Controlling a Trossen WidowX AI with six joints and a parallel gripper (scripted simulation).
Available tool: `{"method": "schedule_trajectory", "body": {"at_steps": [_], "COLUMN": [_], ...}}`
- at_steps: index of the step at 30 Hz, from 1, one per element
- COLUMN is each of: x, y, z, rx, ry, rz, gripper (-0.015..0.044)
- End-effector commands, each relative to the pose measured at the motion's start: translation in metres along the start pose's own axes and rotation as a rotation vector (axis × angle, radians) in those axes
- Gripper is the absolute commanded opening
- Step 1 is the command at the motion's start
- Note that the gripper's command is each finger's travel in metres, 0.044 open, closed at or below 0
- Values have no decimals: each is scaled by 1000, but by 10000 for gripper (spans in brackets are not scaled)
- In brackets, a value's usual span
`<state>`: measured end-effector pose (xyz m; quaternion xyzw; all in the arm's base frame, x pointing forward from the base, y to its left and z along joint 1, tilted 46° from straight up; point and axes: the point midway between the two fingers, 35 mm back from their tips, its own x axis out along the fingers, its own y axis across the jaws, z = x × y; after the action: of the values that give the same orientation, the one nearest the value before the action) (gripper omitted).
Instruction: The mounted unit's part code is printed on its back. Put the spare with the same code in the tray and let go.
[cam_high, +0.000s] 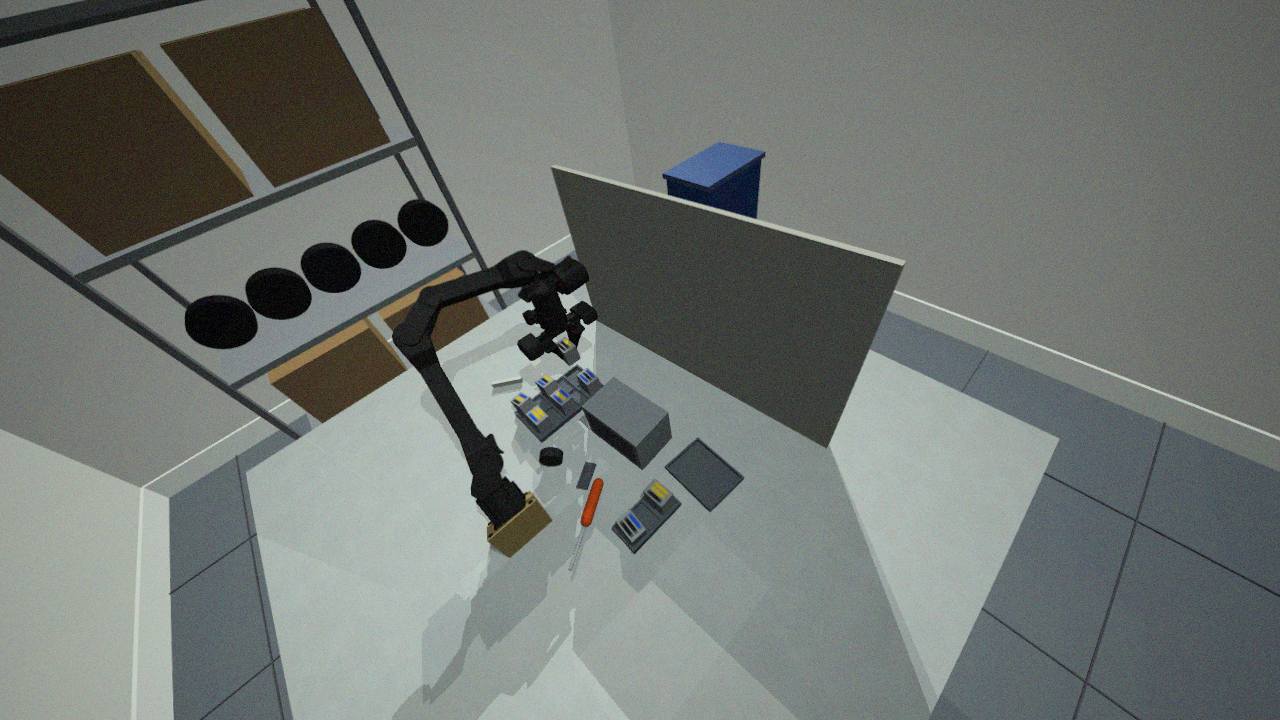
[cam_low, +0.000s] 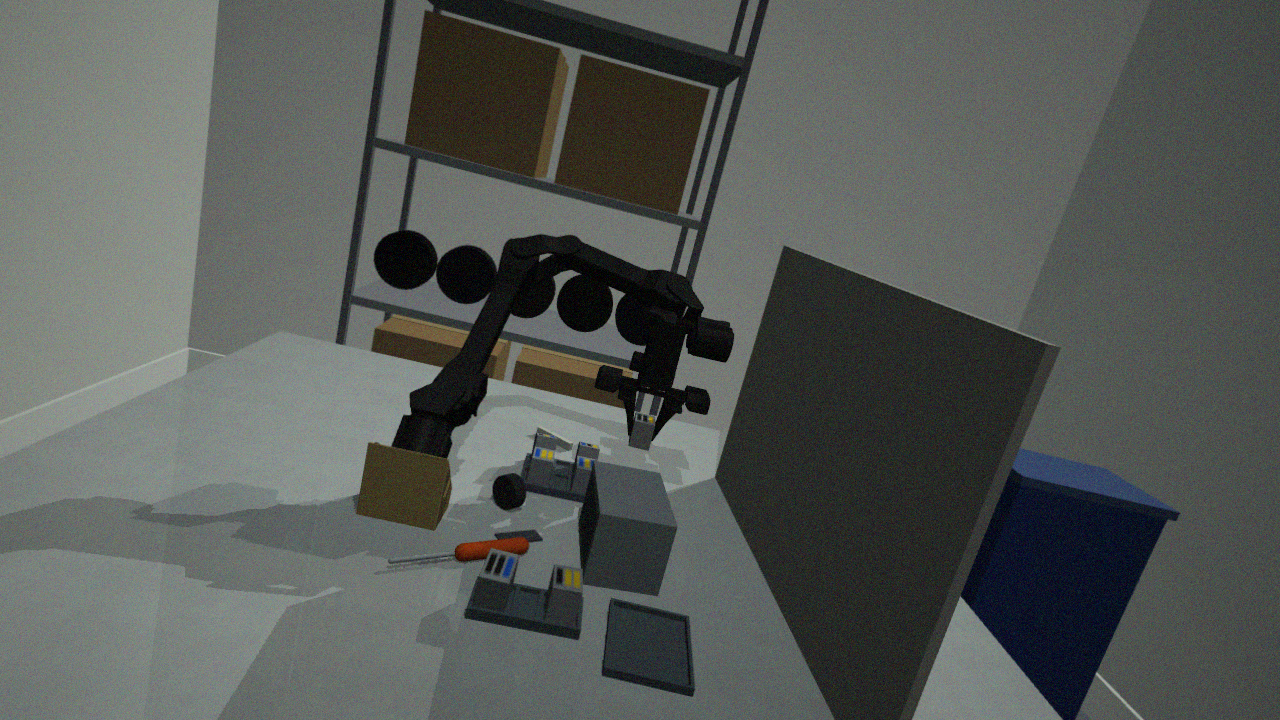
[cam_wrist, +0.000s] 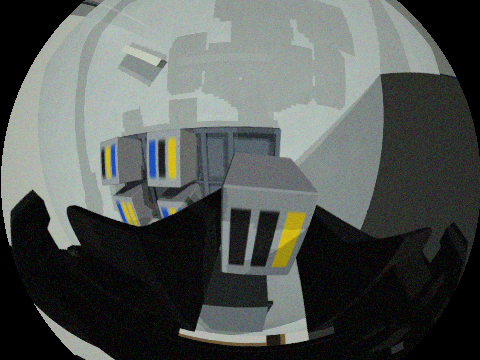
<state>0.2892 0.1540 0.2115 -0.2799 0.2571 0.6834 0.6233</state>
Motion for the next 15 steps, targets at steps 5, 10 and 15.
{"method": "schedule_trajectory", "body": {"at_steps": [5,10,15], "x": [-19,-47,-55], "y": [0,3,4], "z": [2,6,6], "rx": [2,4,6], "ry": [-3,-8,-9], "rz": [-15,-36,-43], "gripper": [0,0,0]}}
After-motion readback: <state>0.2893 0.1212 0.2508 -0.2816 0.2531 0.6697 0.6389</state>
